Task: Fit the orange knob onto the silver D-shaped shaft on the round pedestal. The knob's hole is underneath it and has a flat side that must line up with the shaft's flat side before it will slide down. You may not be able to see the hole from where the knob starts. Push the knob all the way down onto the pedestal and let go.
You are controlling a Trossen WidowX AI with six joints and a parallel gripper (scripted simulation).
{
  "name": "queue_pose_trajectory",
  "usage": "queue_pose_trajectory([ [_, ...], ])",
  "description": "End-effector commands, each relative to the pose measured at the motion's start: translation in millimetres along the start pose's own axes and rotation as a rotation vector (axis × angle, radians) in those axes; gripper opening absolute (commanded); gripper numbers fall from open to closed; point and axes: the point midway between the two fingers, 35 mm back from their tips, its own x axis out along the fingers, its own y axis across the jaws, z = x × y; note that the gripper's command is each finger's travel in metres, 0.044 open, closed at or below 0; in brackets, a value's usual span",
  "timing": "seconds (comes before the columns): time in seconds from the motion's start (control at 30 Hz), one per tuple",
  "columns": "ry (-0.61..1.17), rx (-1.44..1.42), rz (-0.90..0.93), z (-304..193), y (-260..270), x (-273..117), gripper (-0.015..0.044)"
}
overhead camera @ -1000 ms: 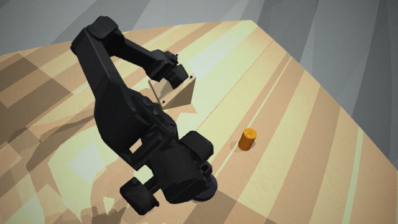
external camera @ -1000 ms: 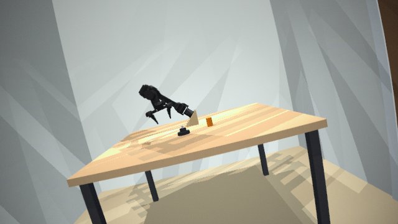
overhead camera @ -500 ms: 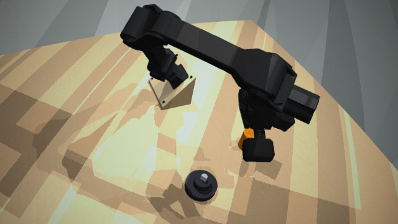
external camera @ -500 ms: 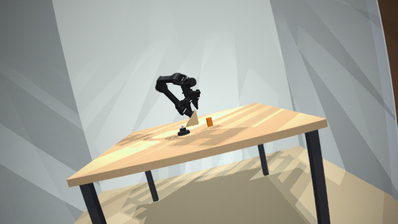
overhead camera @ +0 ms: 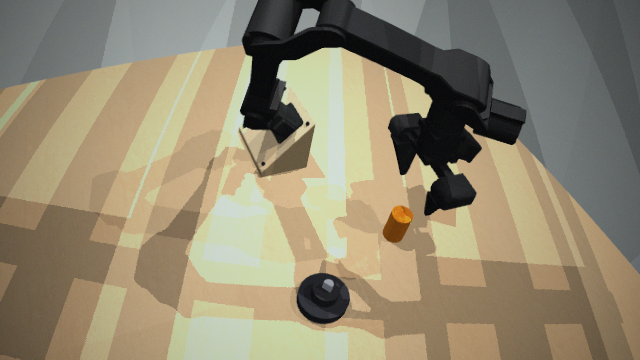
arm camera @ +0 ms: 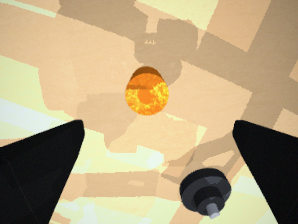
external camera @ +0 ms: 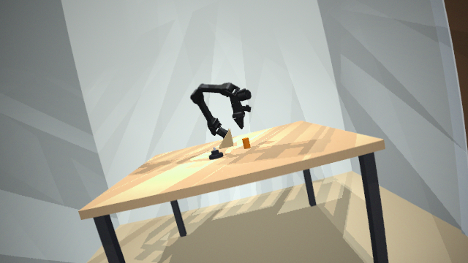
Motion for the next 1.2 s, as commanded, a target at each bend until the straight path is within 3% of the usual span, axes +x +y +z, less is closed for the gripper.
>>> queue_pose_trajectory([
  [0.0,0.020,-0.017,0.009,-0.6,4.5,30.0,0.0440],
  [1.17,0.021,-0.017,0.007,0.9,4.3,80.6,0.0440],
])
